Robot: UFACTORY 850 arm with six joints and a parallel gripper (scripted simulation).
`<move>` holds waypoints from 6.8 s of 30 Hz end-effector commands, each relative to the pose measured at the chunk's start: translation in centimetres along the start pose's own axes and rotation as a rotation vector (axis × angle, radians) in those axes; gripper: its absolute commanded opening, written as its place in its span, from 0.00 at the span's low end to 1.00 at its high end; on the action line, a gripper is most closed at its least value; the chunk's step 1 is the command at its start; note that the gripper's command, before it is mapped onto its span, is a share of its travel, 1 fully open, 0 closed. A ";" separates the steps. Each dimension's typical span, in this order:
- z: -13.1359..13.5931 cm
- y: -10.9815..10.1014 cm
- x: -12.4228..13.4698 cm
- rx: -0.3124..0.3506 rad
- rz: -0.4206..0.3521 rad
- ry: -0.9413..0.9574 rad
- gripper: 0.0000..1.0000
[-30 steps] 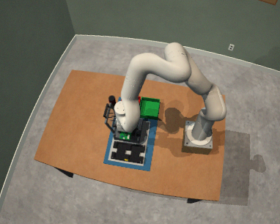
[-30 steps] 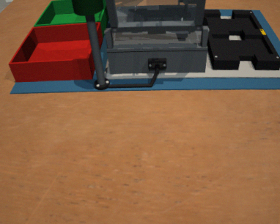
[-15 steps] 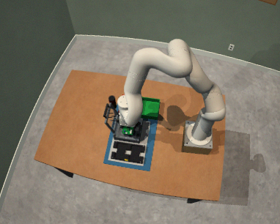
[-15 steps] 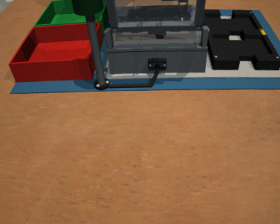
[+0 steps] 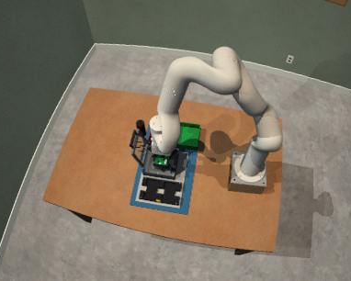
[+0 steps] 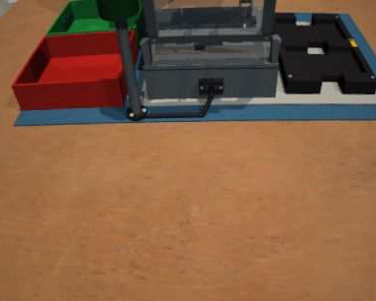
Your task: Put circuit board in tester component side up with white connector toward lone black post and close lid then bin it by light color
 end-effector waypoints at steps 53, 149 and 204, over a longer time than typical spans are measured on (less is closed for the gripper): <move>0.0 2.0 -0.4 -0.002 0.000 0.000 0.79; 0.0 4.7 -0.4 -0.002 -0.001 0.000 0.79; -0.1 5.0 -0.4 -0.002 -0.001 0.000 0.79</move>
Point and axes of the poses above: the point where the finger pads meet when closed, its own y axis out along the fingers, its own z axis across the jaws, x = y × z, the point moved 7 cm from there along -y, back along the fingers, and after that the axes turned 8 degrees about y, right-handed, at the moved point
